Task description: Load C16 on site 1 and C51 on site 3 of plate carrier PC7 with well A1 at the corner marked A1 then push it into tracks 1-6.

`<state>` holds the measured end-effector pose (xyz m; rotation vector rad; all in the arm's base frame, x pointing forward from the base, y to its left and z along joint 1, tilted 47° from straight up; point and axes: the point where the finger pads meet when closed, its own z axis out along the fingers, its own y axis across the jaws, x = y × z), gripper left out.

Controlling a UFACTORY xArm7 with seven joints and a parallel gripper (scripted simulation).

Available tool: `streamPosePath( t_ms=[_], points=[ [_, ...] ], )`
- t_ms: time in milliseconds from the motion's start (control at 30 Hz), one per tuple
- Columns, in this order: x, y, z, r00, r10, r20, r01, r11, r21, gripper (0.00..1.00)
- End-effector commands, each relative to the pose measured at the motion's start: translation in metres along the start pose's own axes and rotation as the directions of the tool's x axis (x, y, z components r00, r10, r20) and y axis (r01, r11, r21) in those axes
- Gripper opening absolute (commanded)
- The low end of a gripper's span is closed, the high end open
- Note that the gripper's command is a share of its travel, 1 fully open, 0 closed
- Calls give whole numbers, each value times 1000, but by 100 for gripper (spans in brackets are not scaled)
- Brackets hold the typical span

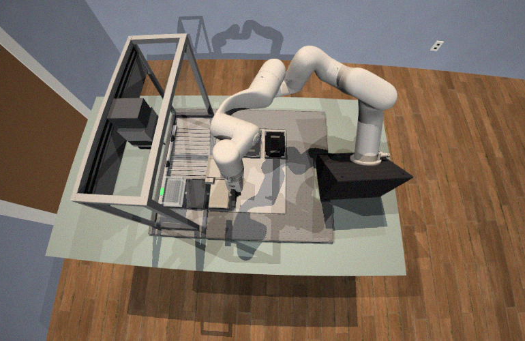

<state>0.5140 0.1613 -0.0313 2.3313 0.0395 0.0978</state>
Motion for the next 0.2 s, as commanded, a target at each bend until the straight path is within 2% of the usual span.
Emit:
streamPosePath(
  t_ms=[0,167],
  points=[
    [0,-1,-2,1000,0,-3,0,1000,3,82],
    [0,-1,-2,1000,0,-3,0,1000,3,82]
  ],
)
